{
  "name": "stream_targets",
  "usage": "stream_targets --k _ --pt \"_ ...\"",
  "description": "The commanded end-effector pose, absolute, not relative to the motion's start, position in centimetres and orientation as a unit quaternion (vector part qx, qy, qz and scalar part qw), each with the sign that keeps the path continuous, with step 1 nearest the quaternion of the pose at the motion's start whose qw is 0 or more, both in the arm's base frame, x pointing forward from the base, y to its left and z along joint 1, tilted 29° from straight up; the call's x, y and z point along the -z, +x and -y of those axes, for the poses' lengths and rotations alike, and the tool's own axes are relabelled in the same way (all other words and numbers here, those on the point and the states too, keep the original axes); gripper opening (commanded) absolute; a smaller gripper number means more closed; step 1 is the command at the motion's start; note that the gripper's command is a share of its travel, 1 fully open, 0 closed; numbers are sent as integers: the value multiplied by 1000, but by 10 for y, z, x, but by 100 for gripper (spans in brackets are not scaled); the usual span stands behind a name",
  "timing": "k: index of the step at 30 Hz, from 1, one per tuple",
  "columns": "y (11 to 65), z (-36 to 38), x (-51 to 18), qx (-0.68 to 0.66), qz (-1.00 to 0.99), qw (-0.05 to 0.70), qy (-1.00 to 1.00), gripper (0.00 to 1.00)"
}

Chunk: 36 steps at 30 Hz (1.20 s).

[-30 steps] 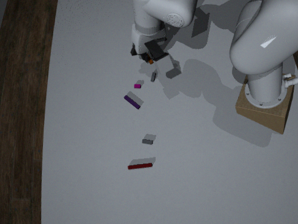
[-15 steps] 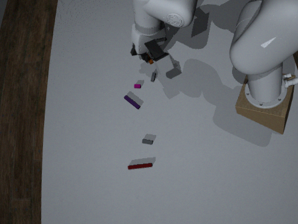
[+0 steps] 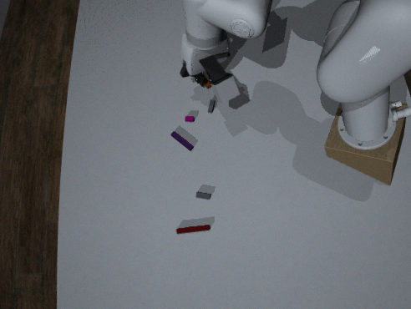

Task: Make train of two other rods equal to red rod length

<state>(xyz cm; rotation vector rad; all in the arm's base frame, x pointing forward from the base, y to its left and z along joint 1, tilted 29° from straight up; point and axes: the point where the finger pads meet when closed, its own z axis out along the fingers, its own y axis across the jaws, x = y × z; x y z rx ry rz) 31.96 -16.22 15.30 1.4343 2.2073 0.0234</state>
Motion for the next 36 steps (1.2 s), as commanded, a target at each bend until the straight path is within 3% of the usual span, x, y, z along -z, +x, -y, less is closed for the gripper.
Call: stream_targets --k 1,36 --pt "322 163 -151 -9 -811 253 527 24" --pt "325 165 -144 -9 -811 253 527 24"
